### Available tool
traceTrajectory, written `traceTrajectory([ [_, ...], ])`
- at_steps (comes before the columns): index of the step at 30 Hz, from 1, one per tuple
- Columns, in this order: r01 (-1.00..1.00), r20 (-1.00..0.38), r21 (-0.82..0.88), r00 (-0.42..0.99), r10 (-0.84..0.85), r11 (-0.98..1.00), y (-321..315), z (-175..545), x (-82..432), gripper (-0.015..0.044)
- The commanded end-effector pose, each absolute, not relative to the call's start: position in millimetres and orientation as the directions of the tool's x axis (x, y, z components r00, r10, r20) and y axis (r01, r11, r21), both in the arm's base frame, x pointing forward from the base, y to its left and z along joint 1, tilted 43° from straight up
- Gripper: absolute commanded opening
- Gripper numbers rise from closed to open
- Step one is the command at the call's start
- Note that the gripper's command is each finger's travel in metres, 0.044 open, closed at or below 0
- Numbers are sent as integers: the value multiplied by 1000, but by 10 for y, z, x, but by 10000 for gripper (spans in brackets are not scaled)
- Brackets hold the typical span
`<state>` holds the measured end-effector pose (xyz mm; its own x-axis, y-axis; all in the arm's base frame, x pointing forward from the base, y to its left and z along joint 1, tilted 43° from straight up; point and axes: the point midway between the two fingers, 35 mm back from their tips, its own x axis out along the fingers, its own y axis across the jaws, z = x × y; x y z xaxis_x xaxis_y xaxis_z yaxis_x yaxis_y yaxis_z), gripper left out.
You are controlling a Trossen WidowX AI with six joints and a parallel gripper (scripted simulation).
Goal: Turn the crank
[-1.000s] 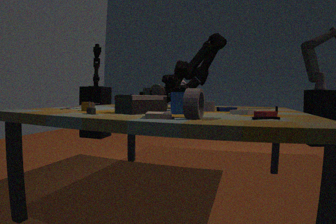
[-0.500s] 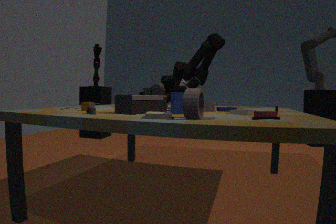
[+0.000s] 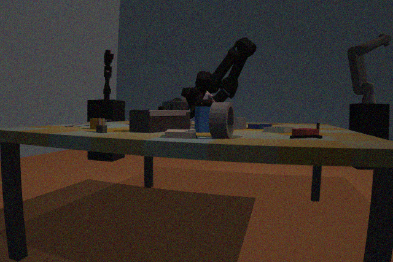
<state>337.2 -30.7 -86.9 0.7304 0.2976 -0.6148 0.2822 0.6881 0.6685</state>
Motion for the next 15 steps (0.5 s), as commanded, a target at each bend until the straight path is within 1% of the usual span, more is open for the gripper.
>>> traceTrajectory([
  [1,300,-627,660,725,285,689,-351,-928,3350,0],
  [15,300,-627,660,725,285,689,-398,-953,3332,0],
])
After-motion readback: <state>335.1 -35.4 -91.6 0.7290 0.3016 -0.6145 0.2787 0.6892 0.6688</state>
